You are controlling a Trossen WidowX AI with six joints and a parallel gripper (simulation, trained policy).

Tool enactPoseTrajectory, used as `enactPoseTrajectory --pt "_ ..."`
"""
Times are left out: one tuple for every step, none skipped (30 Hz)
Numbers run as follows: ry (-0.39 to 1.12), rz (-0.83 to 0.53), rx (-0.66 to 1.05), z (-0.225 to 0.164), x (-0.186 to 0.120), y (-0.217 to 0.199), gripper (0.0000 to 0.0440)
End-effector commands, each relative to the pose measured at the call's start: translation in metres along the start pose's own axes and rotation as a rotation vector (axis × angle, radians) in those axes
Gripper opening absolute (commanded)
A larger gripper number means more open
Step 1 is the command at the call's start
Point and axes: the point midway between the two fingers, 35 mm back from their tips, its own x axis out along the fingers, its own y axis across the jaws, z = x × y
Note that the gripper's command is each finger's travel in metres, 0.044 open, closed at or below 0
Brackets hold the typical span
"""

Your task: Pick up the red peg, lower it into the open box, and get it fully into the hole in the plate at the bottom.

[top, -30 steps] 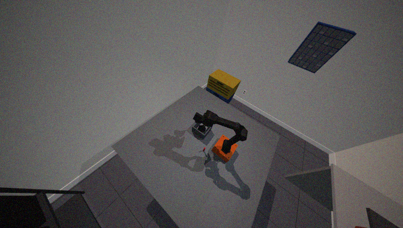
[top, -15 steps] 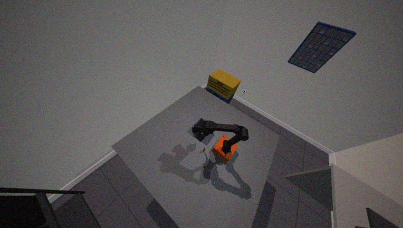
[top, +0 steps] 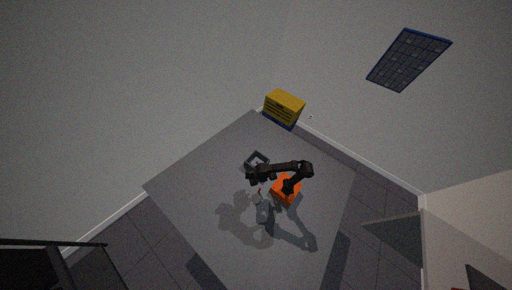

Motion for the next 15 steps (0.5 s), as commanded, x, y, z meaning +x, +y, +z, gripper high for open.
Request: enactPoseTrajectory --pt "0.027 0.002 0.069 -0.008 0.014 0.005 0.044" --pt "0.032 0.005 0.086 -0.009 0.018 0.007 0.044" --pt "0.036 0.008 0.103 -0.01 0.022 0.009 0.044" --pt "0.04 0.013 0.119 -0.012 0.026 0.011 0.044" --pt "0.043 0.018 0.134 -0.013 0.03 0.013 0.044" --pt "0.046 0.025 0.149 -0.014 0.035 0.015 0.044" --pt "0.049 0.032 0.163 -0.016 0.039 0.018 0.044" --pt "0.051 0.04 0.176 -0.017 0.044 0.02 0.044" --pt "0.053 0.05 0.188 -0.018 0.048 0.022 0.044" --pt "0.055 0.06 0.201 -0.019 0.053 0.025 0.044" --pt "0.057 0.071 0.212 -0.021 0.057 0.027 0.044" --pt "0.058 0.082 0.224 -0.022 0.062 0.03 0.044" --pt "0.06 0.093 0.235 -0.023 0.066 0.032 0.044" --pt "0.061 0.104 0.246 -0.024 0.07 0.034 0.044" --pt "0.063 0.115 0.256 -0.025 0.074 0.036 0.044"
